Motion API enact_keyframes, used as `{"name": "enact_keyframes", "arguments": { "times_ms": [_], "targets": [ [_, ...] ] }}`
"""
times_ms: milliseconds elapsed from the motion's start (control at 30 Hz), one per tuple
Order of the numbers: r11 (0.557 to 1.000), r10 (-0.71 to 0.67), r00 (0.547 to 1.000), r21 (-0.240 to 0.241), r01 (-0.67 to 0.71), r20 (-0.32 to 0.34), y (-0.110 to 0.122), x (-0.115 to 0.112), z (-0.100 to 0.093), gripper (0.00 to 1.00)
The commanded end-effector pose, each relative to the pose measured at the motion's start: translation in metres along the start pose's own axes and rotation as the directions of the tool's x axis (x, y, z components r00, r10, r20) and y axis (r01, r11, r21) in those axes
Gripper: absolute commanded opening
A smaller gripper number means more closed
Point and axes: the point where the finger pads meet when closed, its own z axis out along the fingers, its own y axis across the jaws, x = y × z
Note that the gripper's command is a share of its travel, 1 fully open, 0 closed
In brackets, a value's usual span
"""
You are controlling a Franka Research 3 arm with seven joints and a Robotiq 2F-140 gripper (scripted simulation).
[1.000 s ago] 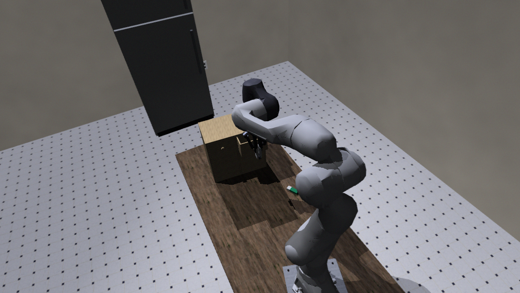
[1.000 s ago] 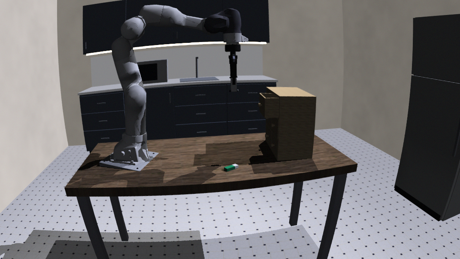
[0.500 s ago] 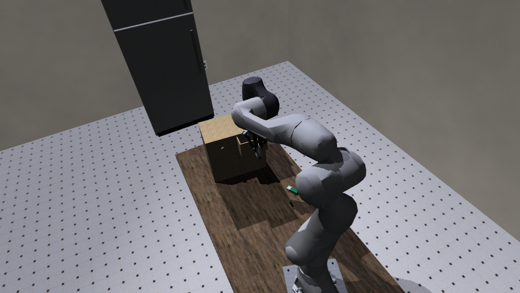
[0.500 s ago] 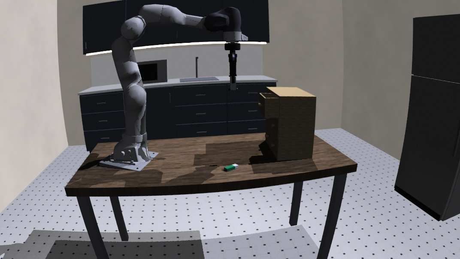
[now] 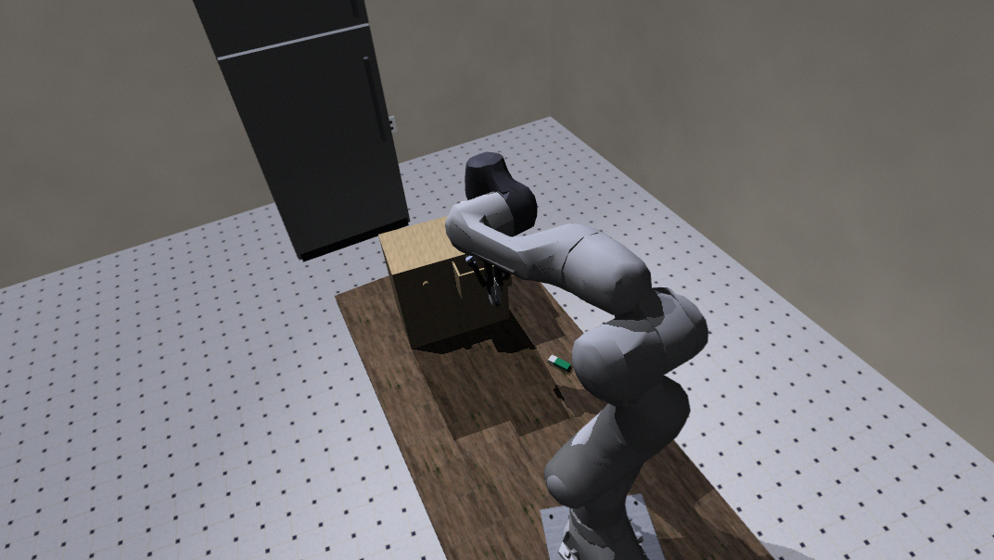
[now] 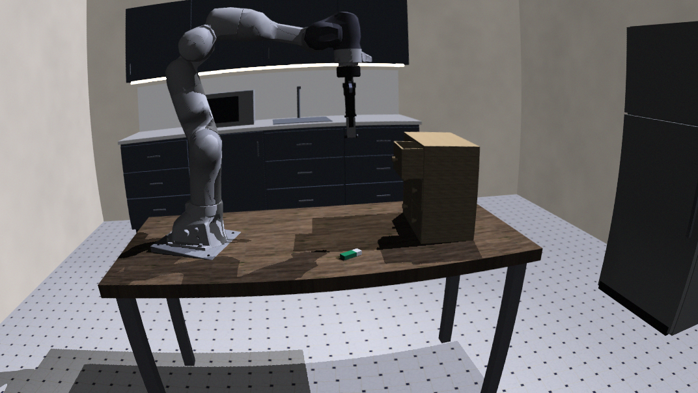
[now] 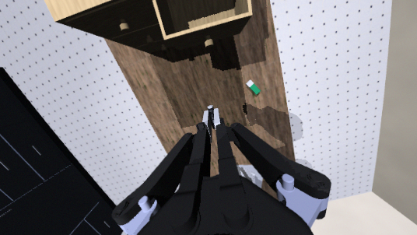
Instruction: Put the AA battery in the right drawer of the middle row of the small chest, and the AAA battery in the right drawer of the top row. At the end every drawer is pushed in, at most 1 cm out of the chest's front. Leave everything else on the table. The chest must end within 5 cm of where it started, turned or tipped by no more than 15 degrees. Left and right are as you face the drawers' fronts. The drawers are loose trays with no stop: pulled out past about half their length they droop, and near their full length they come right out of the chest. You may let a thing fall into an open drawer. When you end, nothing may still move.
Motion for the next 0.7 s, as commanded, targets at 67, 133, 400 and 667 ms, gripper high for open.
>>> {"name": "enact_keyframes", "arguments": {
  "times_ms": [67, 133, 400, 667],
  "targets": [
    [1.0, 0.008, 0.997, 0.0, -0.008, -0.082, 0.0, 0.004, -0.003, 0.03],
    [1.0, 0.008, 0.995, 0.0, -0.008, -0.101, 0.0, 0.004, -0.003, 0.03],
    [1.0, 0.008, 0.954, 0.0, -0.008, -0.3, 0.0, -0.001, 0.0, 0.03],
    [1.0, 0.007, 0.883, 0.0, -0.008, -0.469, 0.0, -0.006, 0.002, 0.03]
  ]
}}
